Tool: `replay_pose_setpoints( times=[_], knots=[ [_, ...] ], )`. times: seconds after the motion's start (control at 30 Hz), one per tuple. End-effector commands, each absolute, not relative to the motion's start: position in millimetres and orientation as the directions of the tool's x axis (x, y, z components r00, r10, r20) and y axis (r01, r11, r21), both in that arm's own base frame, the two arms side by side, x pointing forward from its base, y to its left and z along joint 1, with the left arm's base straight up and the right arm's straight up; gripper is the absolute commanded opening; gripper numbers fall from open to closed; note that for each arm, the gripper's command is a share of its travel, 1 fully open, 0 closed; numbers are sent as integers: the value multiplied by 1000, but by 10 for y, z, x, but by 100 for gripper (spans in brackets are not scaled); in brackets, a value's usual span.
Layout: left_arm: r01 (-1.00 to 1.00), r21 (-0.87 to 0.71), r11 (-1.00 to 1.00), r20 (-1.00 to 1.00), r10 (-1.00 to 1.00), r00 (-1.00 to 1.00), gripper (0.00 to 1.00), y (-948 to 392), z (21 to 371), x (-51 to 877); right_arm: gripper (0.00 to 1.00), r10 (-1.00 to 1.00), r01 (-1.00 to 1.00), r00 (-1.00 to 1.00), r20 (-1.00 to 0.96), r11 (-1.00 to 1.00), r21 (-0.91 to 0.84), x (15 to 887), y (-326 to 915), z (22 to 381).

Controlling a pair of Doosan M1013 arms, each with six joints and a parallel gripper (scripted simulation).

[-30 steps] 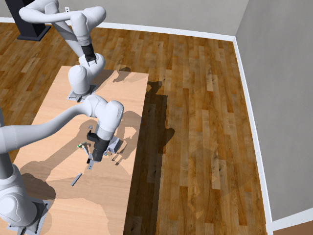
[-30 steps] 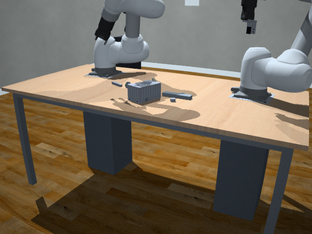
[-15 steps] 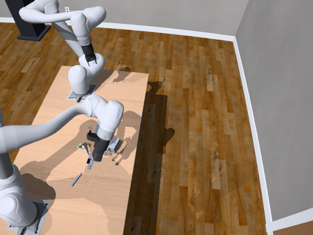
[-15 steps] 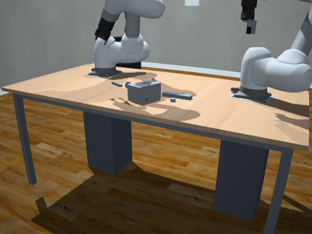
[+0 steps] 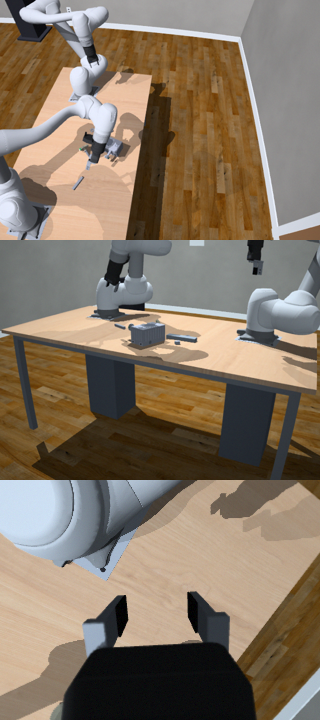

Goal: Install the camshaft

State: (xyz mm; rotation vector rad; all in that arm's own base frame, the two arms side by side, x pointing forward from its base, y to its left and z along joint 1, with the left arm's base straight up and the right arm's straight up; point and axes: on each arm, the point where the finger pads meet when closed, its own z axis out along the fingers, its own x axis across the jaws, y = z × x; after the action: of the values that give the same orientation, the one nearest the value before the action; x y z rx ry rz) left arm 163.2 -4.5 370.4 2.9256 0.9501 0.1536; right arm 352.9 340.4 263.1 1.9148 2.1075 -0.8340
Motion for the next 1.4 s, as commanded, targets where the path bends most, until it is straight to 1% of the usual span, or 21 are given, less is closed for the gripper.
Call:
replay_pose_setpoints(
  times=[0.0,0.2,0.4,0.47,0.5,0.63,0.97,1.03,1.07,1.37],
  knots=[
    [582,89,-808,76,589,805,100,-45,3708,1635,100,893,977,-15,-449,-82,-197,3323,3568,2472],
    [582,89,-808,76,589,805,100,-45,3708,1635,100,903,963,190,-385,-247,-104,3108,3783,2293],
    [582,89,-808,76,589,805,100,-45,3708,1635,100,869,906,389,-304,-421,-45,2907,3999,2146],
    [582,89,-808,76,589,805,100,-45,3708,1635,100,869,906,389,-304,-421,-45,2907,3999,2146],
    [582,89,-808,76,589,805,100,-45,3708,1635,100,841,868,471,-267,-496,-31,2825,4091,2093],
    [582,89,-808,76,589,805,100,-45,3708,1635,100,786,801,580,-214,-598,-23,2714,4218,2029],
    [582,89,-808,76,589,805,100,-45,3708,1635,100,556,553,826,-94,-831,-62,2449,4531,1913],
    [582,89,-808,76,589,805,100,-45,3708,1635,100,556,553,826,-94,-831,-62,2449,4531,1913],
    [582,89,-808,76,589,805,100,-45,3708,1635,100,482,476,873,-72,-875,-84,2389,4601,1895],
    [582,89,-808,76,589,805,100,-45,3708,1635,100,203,194,979,-36,-965,-177,2217,4798,1869]
  ],
)
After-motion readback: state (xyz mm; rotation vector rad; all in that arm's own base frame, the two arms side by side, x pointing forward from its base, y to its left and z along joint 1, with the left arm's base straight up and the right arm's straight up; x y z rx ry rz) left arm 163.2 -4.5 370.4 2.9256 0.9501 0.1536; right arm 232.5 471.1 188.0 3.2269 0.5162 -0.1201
